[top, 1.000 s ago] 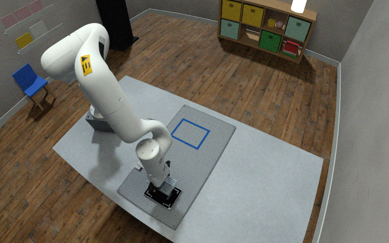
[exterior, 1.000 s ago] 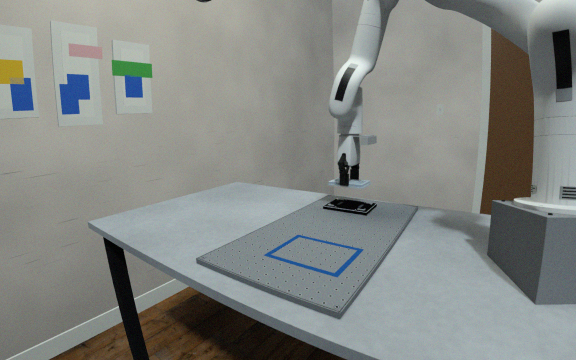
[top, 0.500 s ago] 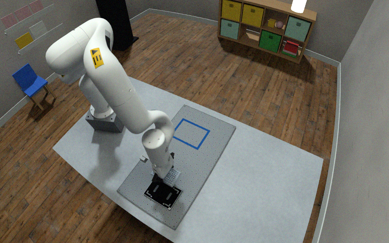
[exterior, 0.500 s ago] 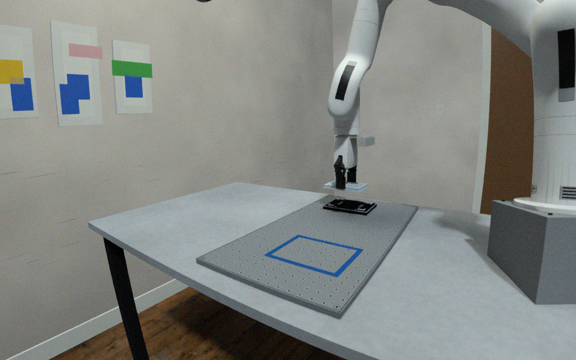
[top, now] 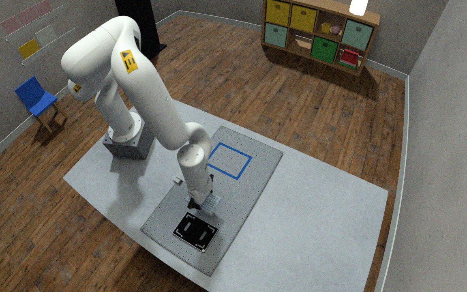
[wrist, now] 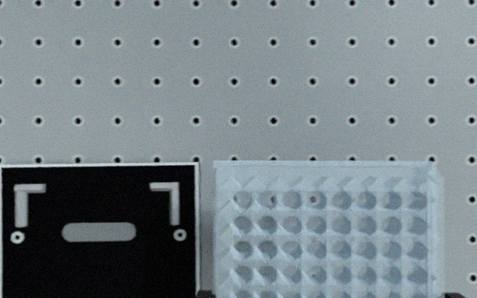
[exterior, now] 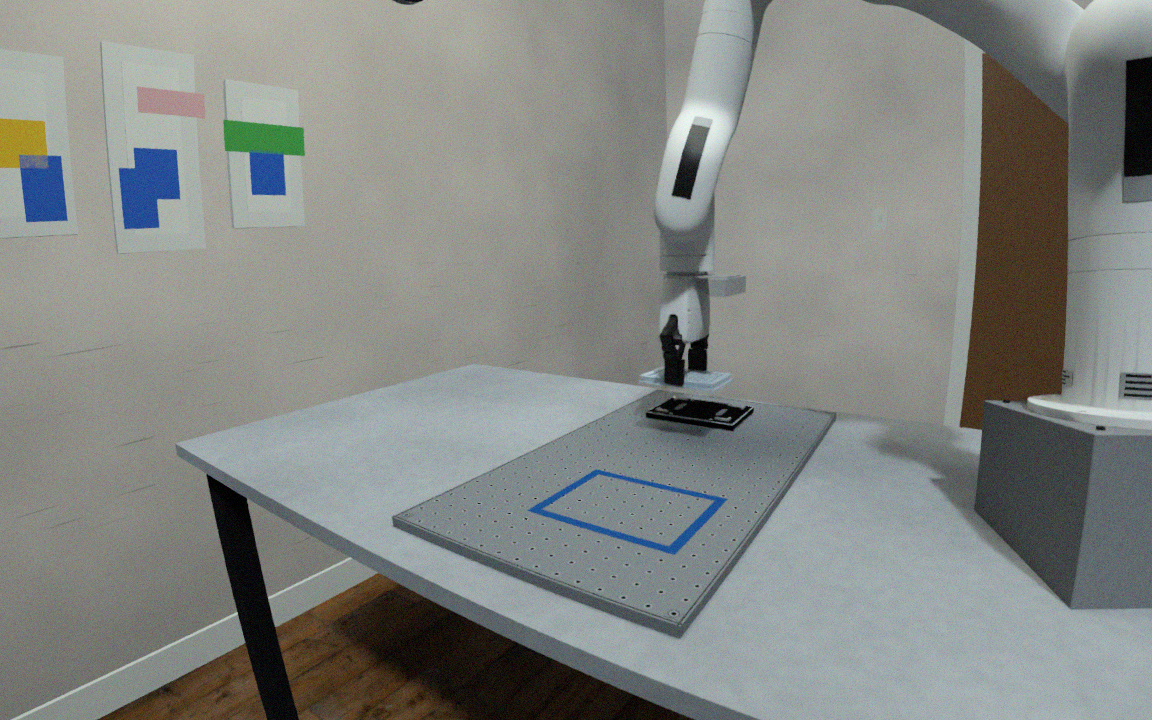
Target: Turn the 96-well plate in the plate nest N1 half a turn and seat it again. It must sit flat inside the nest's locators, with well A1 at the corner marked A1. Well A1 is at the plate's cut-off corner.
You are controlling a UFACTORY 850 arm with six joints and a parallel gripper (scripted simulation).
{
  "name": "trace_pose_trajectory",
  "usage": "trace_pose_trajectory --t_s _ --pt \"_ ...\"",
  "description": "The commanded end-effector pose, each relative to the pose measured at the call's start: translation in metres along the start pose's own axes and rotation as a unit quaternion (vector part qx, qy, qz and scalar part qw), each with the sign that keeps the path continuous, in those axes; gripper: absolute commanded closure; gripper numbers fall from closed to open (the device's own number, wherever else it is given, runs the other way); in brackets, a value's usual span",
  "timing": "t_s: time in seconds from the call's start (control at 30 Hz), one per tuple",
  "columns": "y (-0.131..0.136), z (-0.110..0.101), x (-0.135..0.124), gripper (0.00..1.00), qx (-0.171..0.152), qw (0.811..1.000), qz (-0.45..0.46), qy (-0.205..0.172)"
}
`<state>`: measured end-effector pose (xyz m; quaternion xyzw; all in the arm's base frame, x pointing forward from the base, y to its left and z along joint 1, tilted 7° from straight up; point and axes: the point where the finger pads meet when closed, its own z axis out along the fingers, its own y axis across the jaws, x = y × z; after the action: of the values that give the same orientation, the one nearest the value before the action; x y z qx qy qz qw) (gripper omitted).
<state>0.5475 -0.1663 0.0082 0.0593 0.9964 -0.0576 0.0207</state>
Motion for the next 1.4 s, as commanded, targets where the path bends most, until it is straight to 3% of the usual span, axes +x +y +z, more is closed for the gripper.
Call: trace_pose_trajectory --t_s 0.0,1.37 --pt "0.01 -0.001 0.001 1.0 0.002 1.0 0.0 -0.002" --pt "0.132 0.004 0.023 1.0 0.002 1.0 0.0 -0.002"
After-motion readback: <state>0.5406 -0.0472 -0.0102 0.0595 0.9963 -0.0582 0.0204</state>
